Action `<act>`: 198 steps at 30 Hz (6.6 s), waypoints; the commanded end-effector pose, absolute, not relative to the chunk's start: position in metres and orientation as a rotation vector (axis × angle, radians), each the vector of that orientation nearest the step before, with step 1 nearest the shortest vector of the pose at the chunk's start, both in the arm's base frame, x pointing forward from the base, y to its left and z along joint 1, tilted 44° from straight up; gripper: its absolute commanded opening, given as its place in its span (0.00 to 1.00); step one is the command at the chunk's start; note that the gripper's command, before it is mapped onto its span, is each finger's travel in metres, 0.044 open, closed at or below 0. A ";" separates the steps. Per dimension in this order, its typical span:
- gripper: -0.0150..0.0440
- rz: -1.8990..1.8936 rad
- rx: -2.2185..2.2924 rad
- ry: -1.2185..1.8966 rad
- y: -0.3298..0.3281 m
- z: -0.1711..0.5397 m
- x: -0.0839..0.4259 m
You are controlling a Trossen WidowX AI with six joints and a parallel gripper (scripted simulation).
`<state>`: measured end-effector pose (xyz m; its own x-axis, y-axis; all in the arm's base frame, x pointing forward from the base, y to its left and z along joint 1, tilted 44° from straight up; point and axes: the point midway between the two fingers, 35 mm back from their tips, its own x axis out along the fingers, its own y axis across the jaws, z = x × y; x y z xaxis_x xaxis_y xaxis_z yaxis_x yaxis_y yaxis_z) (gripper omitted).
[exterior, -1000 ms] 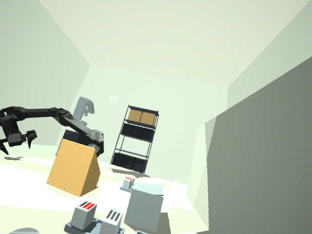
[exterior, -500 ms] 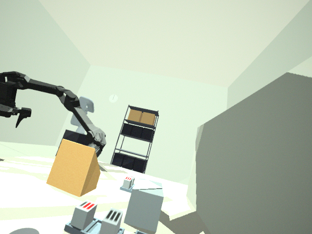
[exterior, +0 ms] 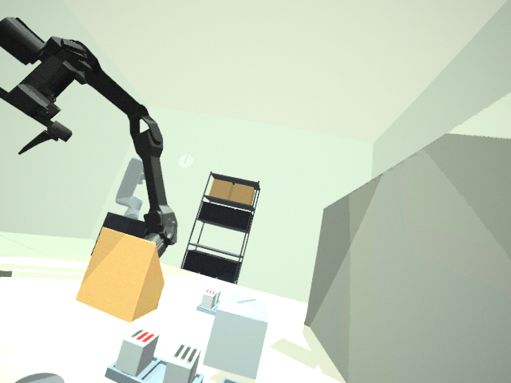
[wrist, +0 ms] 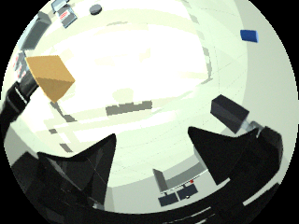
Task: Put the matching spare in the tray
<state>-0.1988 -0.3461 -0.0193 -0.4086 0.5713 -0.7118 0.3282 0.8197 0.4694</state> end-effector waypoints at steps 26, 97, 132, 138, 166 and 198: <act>1.00 0.428 0.361 1.632 -0.224 0.026 0.287; 0.78 1.636 -0.718 0.565 0.173 0.169 0.130; 0.76 1.636 -0.721 0.565 0.211 0.133 0.131; 0.76 1.636 -0.721 0.565 0.218 0.126 0.130; 0.76 1.637 -0.711 0.560 0.242 0.102 0.122; 0.76 1.637 -0.711 0.560 0.242 0.102 0.122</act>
